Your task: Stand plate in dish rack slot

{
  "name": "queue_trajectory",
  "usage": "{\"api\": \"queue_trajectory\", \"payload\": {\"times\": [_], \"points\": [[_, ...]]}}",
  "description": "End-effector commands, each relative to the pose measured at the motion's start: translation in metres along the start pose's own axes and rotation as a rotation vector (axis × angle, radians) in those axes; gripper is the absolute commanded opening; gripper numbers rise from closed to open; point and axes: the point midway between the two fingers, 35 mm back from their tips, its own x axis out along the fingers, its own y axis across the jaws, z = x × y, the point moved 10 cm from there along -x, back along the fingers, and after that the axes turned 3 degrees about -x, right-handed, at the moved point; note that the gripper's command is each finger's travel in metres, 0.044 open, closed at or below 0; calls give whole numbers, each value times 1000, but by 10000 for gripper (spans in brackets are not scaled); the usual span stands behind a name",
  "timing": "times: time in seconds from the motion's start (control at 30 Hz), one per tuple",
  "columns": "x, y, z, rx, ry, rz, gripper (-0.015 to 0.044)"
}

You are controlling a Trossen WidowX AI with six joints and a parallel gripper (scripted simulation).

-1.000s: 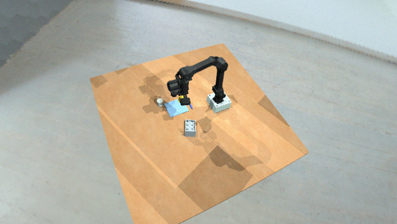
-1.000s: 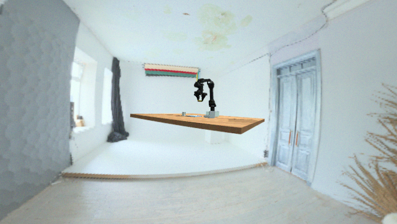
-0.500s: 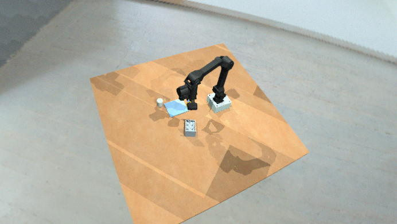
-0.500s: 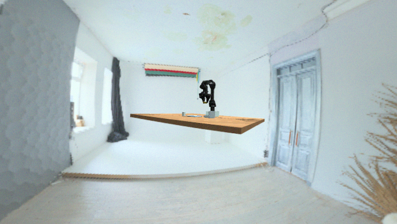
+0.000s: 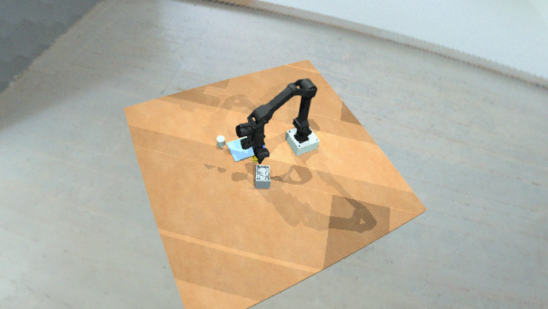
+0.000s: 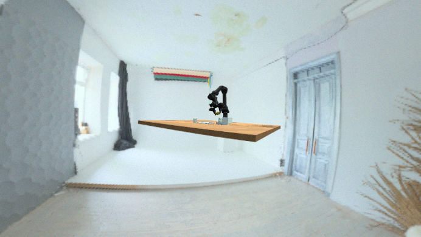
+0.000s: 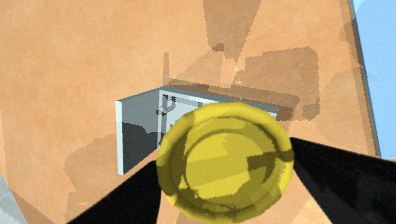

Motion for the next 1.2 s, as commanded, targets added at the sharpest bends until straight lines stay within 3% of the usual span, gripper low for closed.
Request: {"api": "queue_trajectory", "payload": {"times": [0.0, 0.5, 1.17], "points": [[13, -9, 0, -66, -8, 44, 0], [48, -37, 2, -288, -136, 253, 0], [86, -83, -21, -691, -514, 535, 0]]}}
